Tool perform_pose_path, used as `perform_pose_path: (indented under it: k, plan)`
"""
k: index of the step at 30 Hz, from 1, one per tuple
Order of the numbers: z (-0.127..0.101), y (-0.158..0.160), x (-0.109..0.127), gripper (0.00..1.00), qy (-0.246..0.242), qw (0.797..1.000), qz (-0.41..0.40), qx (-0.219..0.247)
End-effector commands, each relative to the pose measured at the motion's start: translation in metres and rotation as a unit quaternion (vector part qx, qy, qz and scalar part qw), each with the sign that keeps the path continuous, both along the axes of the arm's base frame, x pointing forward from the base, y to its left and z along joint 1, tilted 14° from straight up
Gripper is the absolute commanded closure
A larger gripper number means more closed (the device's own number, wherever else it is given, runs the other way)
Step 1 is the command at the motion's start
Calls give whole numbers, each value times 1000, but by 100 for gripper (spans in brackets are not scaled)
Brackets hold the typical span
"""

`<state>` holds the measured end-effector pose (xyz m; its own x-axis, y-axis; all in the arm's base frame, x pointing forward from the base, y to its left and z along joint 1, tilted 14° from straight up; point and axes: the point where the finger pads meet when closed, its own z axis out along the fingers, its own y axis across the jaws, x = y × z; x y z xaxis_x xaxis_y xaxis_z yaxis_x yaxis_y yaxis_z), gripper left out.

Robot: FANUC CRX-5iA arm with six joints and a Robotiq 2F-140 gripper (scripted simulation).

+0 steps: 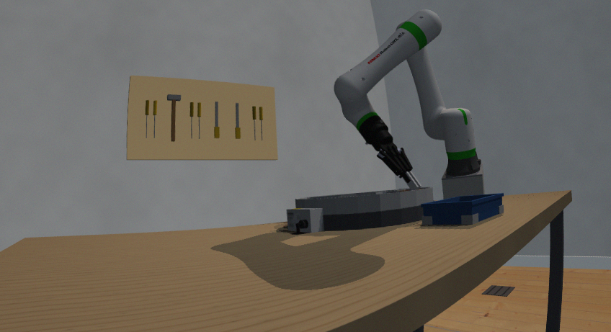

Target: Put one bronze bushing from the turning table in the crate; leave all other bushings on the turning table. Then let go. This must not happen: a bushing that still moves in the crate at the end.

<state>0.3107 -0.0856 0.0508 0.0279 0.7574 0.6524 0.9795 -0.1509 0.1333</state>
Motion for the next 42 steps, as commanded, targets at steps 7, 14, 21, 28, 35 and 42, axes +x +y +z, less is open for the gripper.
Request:
perform_pose_path:
  k: [7,14,21,28,35,42]
  plan:
    - [0,-1,0,93,-49,998,21,26]
    - [0,-1,0,100,-49,998,21,26]
    - [0,-1,0,100,-49,998,21,26]
    - [0,-1,0,100,-49,998,21,26]
    - [0,-1,0,100,-49,998,21,26]
    - [0,-1,0,100,-49,998,21,26]
